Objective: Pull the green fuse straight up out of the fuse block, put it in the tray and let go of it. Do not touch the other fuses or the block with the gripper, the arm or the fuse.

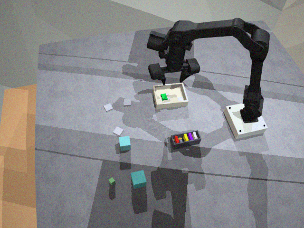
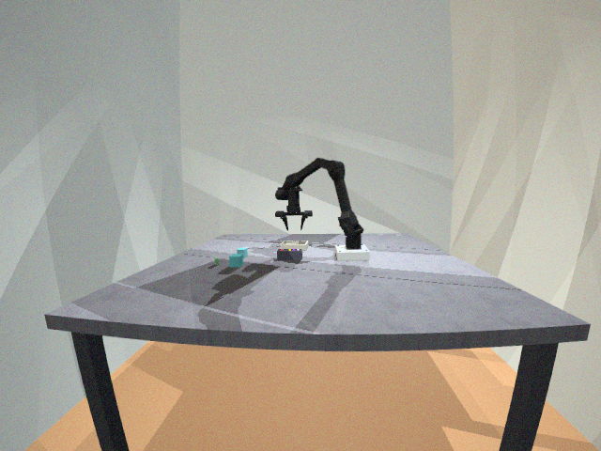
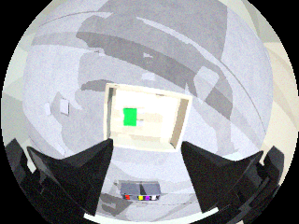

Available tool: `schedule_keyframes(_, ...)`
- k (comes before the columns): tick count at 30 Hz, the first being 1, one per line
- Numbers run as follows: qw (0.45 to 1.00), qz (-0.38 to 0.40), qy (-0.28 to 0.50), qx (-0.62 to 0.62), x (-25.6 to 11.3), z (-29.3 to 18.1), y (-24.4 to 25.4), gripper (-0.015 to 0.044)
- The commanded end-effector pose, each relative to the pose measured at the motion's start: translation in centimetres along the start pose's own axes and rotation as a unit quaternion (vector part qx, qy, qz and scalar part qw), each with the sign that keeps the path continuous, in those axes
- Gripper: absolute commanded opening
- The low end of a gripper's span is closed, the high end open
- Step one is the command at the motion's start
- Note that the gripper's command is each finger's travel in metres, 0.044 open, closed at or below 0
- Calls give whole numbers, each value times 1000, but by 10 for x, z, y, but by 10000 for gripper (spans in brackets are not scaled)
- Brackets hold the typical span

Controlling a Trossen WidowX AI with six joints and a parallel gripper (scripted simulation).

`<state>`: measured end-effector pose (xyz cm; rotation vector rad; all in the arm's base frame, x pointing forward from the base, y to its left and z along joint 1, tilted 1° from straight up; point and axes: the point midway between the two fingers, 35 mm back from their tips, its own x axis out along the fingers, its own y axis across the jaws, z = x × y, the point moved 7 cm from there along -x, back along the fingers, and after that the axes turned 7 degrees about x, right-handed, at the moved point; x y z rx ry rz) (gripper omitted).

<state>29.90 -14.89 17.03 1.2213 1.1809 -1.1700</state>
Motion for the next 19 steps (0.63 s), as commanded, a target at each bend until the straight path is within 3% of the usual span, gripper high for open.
schedule_keyframes(1,1000,1,2,-3,-1,0,0,330)
schedule_keyframes(19,1000,0,0,0,0,0,0,330)
